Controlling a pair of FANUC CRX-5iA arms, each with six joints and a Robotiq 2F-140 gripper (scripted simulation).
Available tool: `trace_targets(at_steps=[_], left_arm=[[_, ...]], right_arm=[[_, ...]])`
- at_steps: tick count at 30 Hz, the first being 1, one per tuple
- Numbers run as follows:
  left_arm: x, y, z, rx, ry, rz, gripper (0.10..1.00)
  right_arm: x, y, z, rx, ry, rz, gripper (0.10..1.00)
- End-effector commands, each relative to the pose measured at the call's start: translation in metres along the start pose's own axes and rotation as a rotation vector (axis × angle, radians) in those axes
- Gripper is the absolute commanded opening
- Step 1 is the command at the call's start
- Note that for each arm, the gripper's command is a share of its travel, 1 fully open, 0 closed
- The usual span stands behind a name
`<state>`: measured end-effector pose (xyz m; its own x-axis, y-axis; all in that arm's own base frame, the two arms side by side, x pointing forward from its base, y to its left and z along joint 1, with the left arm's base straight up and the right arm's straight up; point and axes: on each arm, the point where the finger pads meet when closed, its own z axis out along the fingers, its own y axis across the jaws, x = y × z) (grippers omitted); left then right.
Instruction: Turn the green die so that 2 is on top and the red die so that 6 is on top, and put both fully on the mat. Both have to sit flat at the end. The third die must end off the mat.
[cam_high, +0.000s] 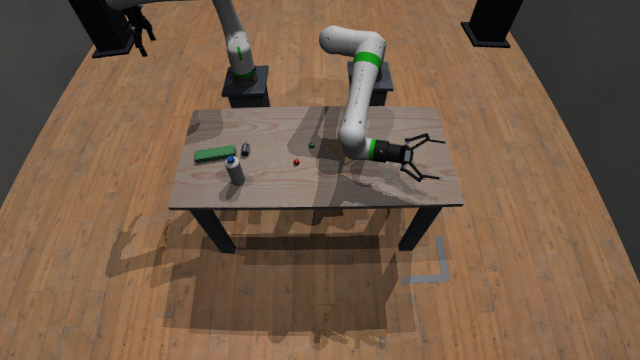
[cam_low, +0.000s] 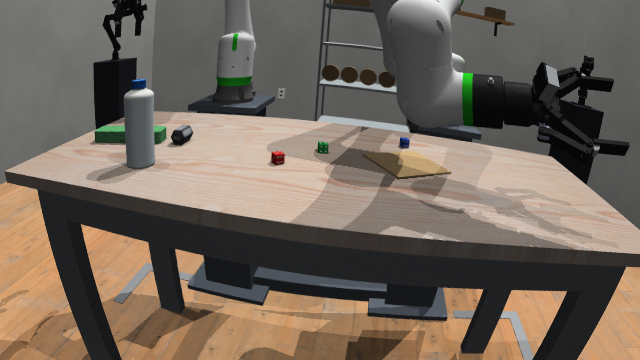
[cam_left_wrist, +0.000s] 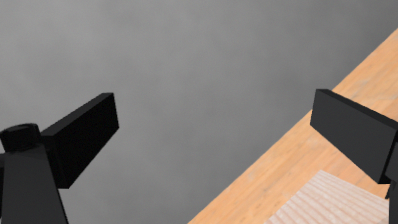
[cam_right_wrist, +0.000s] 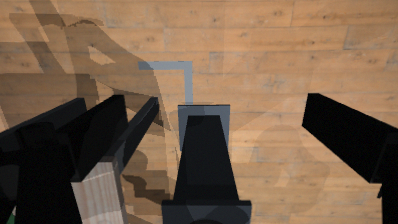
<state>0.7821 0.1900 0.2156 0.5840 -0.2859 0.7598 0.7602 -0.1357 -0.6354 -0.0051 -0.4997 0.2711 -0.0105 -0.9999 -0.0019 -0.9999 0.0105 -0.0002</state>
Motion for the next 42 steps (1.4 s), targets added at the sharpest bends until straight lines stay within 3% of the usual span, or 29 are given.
trace_targets(at_steps=[1, 11, 24, 32, 39, 42], left_arm=[[0.001, -0.001, -0.001, 0.000, -0.004, -0.006, 1.000], [-0.006, 0.003, -0.007, -0.010, -0.040, -0.035, 1.000], [-0.028, 0.014, -0.032, -0.039, -0.160, -0.128, 1.000], [-0.049, 0.029, -0.067, -0.073, -0.302, -0.233, 1.000], [-0.065, 0.047, -0.114, -0.109, -0.460, -0.342, 1.000], [-0.067, 0.049, -0.122, -0.114, -0.485, -0.358, 1.000]], right_arm=[[0.000, 0.000, -0.001, 0.000, 0.002, 0.000, 1.000], [0.000, 0.000, -0.001, 0.000, 0.002, 0.000, 1.000], [0.000, 0.000, -0.001, 0.000, 0.002, 0.000, 1.000], [0.000, 0.000, -0.001, 0.000, 0.002, 0.000, 1.000], [0.000, 0.000, -0.001, 0.000, 0.002, 0.000, 1.000], [0.000, 0.000, -0.001, 0.000, 0.002, 0.000, 1.000]])
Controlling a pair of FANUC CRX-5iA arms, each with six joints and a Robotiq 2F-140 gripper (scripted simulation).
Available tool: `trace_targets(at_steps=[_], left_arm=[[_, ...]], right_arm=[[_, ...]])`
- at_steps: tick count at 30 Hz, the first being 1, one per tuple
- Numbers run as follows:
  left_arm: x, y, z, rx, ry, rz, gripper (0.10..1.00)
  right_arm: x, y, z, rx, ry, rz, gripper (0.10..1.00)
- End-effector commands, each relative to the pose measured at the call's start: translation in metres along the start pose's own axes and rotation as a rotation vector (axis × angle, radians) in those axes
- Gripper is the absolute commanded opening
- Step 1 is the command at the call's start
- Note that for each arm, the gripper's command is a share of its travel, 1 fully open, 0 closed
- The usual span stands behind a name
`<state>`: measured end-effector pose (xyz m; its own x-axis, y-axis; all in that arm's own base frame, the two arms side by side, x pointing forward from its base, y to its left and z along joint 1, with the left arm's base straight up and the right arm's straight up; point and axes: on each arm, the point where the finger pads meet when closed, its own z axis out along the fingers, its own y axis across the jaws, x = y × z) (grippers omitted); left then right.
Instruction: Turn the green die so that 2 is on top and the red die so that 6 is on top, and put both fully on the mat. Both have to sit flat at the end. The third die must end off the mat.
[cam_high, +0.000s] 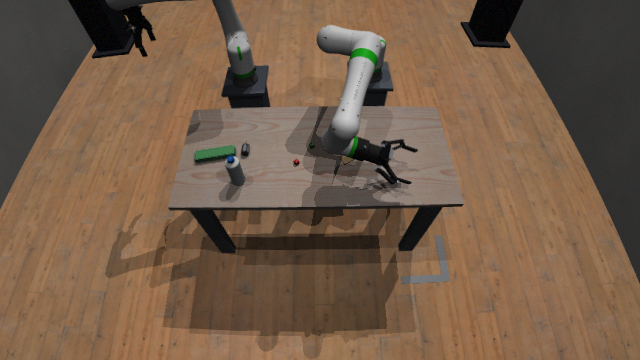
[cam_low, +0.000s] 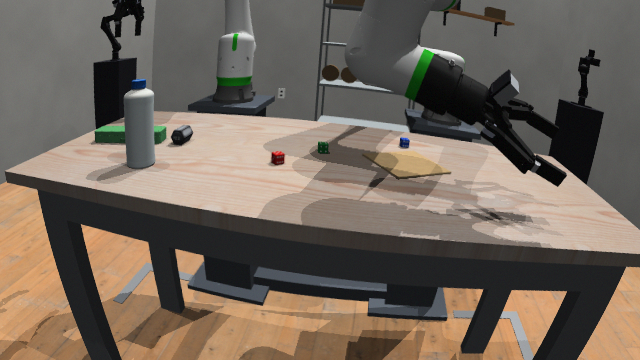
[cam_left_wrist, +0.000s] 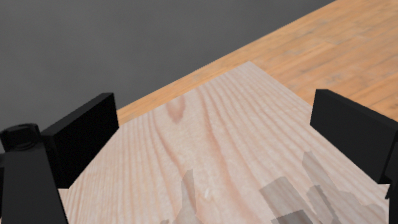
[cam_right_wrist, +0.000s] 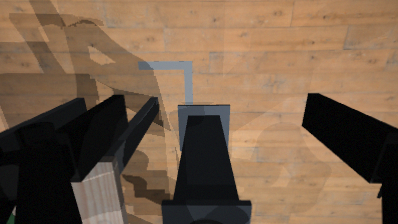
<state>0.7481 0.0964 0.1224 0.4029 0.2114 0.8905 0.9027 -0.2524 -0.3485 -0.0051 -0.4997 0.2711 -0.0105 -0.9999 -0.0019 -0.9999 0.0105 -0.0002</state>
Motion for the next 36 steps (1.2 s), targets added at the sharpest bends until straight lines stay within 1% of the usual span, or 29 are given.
trace_targets(at_steps=[1, 5, 10, 11, 14, 16, 21, 22, 23, 27, 28, 31, 33, 36], left_arm=[[-0.014, 0.004, -0.014, -0.012, -0.066, -0.047, 1.000], [-0.037, 0.014, -0.043, -0.032, -0.171, -0.112, 1.000], [-0.063, 0.025, -0.085, -0.055, -0.308, -0.190, 1.000], [-0.064, 0.026, -0.086, -0.055, -0.310, -0.192, 1.000], [-0.078, 0.032, -0.115, -0.068, -0.396, -0.236, 1.000], [-0.078, 0.032, -0.115, -0.068, -0.396, -0.236, 1.000], [-0.097, 0.042, -0.168, -0.087, -0.540, -0.303, 1.000], [-0.100, 0.044, -0.177, -0.089, -0.563, -0.313, 1.000], [-0.101, 0.044, -0.179, -0.090, -0.568, -0.315, 1.000], [-0.111, 0.049, -0.223, -0.102, -0.678, -0.357, 1.000], [-0.111, 0.049, -0.224, -0.102, -0.680, -0.358, 1.000], [-0.116, 0.052, -0.257, -0.109, -0.761, -0.385, 1.000], [-0.116, 0.052, -0.257, -0.109, -0.761, -0.385, 1.000], [-0.120, 0.053, -0.290, -0.115, -0.838, -0.407, 1.000]], right_arm=[[0.000, 0.000, -0.001, 0.000, 0.002, 0.000, 1.000], [0.000, 0.000, -0.001, 0.000, 0.002, 0.000, 1.000], [0.000, 0.000, -0.001, 0.000, 0.002, 0.000, 1.000], [0.000, 0.000, -0.001, 0.000, 0.002, 0.000, 1.000], [0.000, 0.000, -0.001, 0.000, 0.002, 0.000, 1.000], [0.000, 0.000, -0.001, 0.000, 0.002, 0.000, 1.000], [0.000, 0.000, -0.001, 0.000, 0.002, 0.000, 1.000], [0.000, 0.000, -0.001, 0.000, 0.002, 0.000, 1.000], [0.000, 0.000, -0.001, 0.000, 0.002, 0.000, 1.000], [0.000, 0.000, -0.001, 0.000, 0.002, 0.000, 1.000], [0.000, 0.000, -0.001, 0.000, 0.002, 0.000, 1.000], [0.000, 0.000, -0.001, 0.000, 0.002, 0.000, 1.000], [0.000, 0.000, -0.001, 0.000, 0.002, 0.000, 1.000], [0.000, 0.000, -0.001, 0.000, 0.002, 0.000, 1.000]])
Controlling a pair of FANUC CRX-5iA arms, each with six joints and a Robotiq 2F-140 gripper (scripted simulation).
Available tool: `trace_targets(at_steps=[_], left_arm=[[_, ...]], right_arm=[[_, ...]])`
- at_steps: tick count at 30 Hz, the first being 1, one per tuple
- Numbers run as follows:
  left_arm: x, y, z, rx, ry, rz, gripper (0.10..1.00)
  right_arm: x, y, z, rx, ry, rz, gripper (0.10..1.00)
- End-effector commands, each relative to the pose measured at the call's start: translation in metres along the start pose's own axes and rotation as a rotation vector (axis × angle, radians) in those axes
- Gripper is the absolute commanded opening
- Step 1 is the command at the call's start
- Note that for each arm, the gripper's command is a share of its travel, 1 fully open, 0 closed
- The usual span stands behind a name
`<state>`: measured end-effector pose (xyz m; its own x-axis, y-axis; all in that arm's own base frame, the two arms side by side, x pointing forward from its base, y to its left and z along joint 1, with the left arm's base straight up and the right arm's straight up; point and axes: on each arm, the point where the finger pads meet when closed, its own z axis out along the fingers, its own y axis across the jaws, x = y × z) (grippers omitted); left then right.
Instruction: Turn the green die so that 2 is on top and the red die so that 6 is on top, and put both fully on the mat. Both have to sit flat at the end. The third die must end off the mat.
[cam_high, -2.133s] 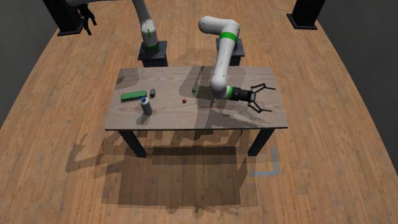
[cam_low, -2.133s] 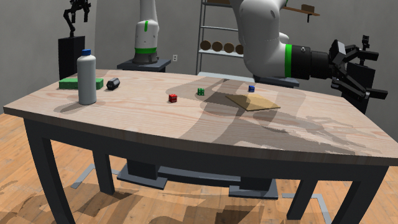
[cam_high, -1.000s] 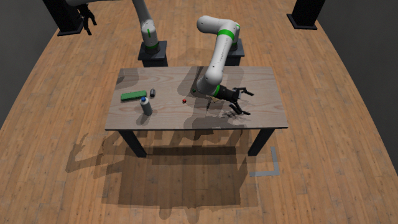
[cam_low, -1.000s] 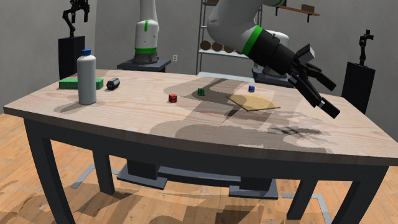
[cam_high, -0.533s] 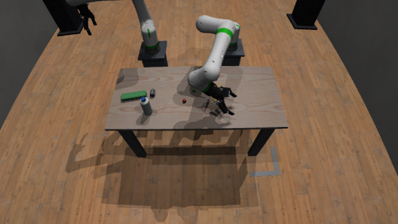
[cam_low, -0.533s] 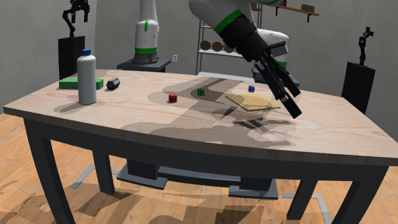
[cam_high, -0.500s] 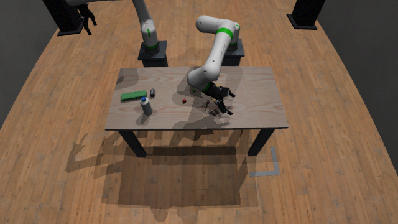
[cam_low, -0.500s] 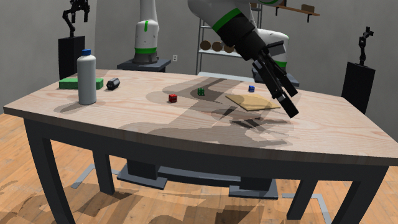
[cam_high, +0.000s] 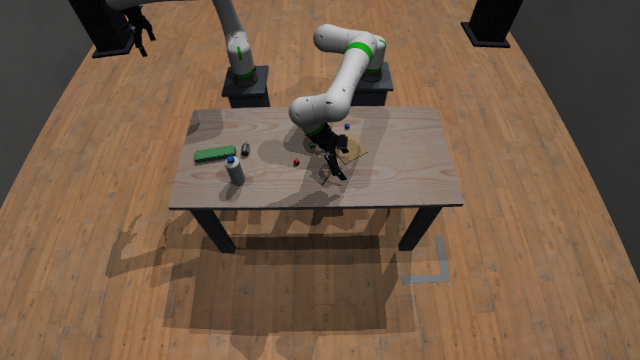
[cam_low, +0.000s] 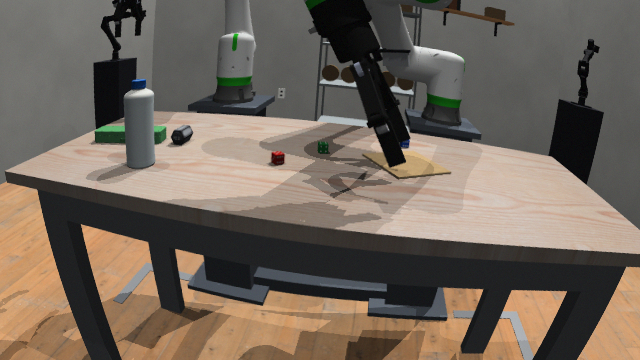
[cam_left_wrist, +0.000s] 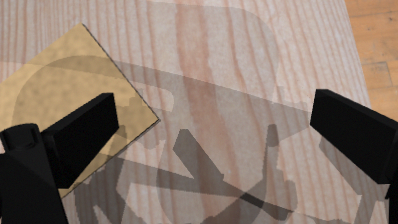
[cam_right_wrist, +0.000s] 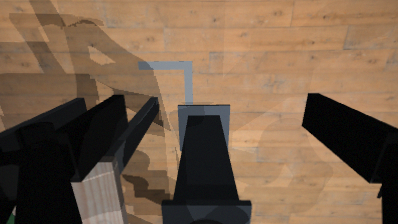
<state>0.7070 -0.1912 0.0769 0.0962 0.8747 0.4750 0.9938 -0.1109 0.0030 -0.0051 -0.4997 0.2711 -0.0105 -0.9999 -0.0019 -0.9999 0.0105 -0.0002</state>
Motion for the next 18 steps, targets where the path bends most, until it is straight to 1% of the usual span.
trace_targets(at_steps=[1, 7, 12, 14, 18], left_arm=[[-0.027, -0.001, -0.024, -0.002, -0.084, -0.030, 1.000], [-0.069, -0.007, -0.066, 0.003, -0.217, -0.067, 1.000], [-0.095, -0.012, -0.099, 0.010, -0.309, -0.088, 1.000], [-0.095, -0.012, -0.099, 0.010, -0.309, -0.088, 1.000], [-0.111, -0.016, -0.121, 0.016, -0.368, -0.100, 1.000]], right_arm=[[0.000, 0.000, -0.001, 0.000, 0.002, 0.000, 1.000], [0.000, 0.000, -0.001, 0.000, 0.002, 0.000, 1.000], [0.000, 0.000, -0.001, 0.000, 0.002, 0.000, 1.000], [0.000, 0.000, -0.001, 0.000, 0.002, 0.000, 1.000], [0.000, 0.000, -0.001, 0.000, 0.002, 0.000, 1.000]])
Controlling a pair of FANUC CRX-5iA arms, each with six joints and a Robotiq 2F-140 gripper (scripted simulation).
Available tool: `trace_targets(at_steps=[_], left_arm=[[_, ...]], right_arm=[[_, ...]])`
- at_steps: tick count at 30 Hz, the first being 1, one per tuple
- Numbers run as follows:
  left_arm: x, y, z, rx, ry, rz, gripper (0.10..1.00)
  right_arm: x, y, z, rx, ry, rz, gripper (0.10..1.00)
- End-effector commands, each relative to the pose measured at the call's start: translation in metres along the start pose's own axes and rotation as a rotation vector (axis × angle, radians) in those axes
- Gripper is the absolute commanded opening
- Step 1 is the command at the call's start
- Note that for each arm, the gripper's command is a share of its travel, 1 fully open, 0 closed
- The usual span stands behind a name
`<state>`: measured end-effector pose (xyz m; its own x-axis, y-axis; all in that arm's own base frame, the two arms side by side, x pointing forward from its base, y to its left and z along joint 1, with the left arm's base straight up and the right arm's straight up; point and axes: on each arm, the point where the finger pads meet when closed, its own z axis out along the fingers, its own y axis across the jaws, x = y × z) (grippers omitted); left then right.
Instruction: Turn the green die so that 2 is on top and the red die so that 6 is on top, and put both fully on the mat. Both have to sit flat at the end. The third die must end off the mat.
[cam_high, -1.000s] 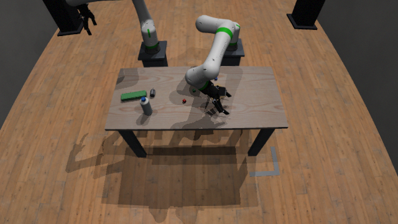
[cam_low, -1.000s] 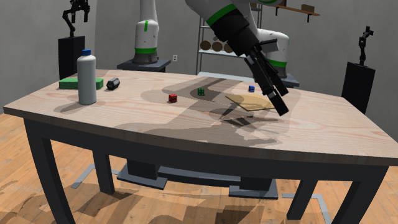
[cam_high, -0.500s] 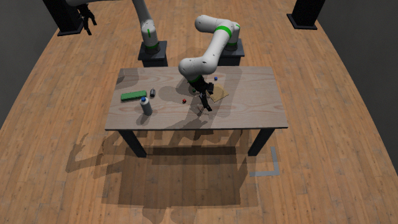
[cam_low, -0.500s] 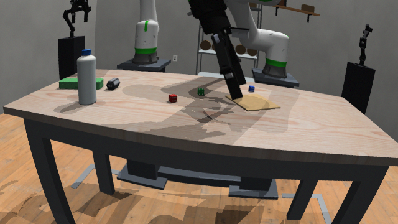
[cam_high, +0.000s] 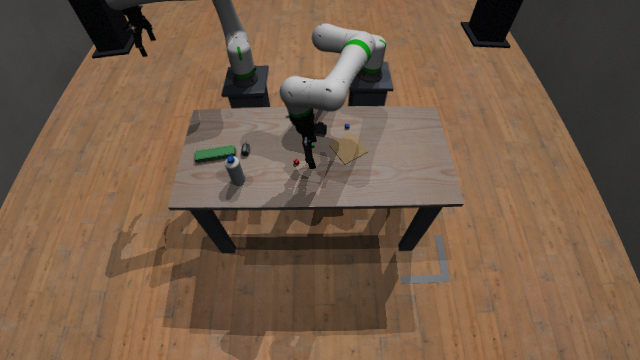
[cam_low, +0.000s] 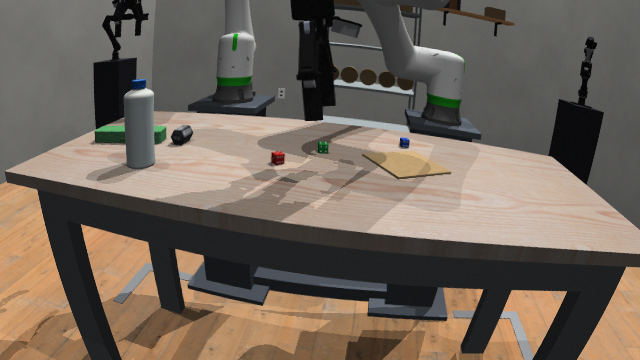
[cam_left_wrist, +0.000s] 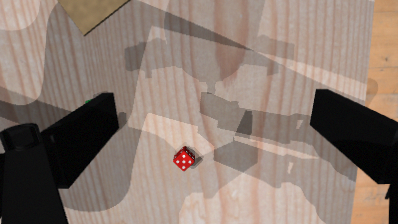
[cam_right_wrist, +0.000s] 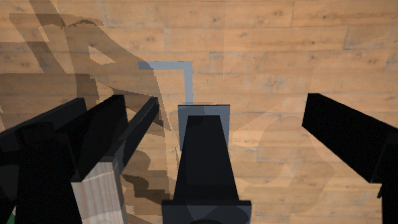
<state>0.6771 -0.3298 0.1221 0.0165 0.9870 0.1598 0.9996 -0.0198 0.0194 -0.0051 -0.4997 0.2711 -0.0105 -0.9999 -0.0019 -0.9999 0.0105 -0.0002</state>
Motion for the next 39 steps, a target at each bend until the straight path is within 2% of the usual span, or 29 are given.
trace_targets(at_steps=[1, 11, 22, 39], left_arm=[[-0.017, -0.004, -0.014, 0.004, -0.047, -0.010, 1.000], [-0.048, -0.015, -0.040, 0.017, -0.134, -0.025, 1.000], [-0.056, -0.018, -0.048, 0.022, -0.159, -0.028, 1.000], [-0.057, -0.018, -0.048, 0.022, -0.160, -0.028, 1.000]], right_arm=[[0.000, 0.000, -0.001, 0.000, 0.002, 0.000, 1.000], [0.000, 0.000, -0.001, 0.000, 0.002, 0.000, 1.000], [0.000, 0.000, -0.001, 0.000, 0.002, 0.000, 1.000], [0.000, 0.000, -0.001, 0.000, 0.002, 0.000, 1.000]])
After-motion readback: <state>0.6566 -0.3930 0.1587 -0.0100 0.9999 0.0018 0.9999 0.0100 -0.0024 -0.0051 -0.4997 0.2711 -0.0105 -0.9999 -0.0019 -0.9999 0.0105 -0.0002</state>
